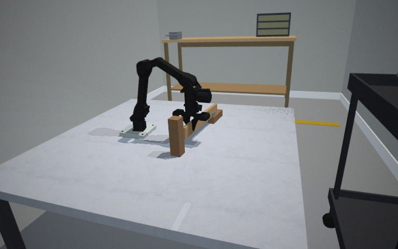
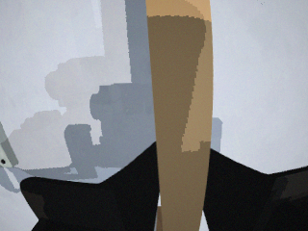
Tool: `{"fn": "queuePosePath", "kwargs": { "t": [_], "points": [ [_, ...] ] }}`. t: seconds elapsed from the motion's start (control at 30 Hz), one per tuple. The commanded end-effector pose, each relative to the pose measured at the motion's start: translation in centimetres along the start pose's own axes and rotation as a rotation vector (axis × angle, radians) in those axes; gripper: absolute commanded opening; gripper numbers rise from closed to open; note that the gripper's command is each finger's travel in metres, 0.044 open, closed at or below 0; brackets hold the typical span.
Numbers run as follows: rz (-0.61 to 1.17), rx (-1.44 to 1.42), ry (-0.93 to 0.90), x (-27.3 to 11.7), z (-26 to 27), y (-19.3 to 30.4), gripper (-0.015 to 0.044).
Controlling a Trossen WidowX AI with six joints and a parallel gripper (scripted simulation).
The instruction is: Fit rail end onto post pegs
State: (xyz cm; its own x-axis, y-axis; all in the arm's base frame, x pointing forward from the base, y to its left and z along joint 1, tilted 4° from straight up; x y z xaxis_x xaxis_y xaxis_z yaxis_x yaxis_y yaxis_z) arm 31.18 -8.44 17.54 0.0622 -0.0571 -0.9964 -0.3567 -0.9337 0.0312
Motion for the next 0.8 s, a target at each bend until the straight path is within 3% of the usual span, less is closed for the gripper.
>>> {"fn": "queuePosePath", "kwargs": {
  "t": [0.0, 0.77],
  "points": [
    [0.001, -0.005, 0.006, -0.24, -0.13, 0.16, 0.0000],
    [0.001, -0.005, 0.006, -0.29, -0.36, 0.84, 0.0000]
  ]
}}
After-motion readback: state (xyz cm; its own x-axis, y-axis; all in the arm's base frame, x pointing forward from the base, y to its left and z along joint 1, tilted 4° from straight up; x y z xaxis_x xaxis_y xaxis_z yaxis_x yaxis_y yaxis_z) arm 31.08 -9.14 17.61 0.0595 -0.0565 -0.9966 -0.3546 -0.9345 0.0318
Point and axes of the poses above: the point midway between the two fingers, 35 mm back from their tips, its own x axis out along the fingers, its own z axis across the jaws, y = z × x, the point moved 8 cm from there along -x, back along the fingers, and after that the axes turned 4 degrees about x, right-handed, at the moved point
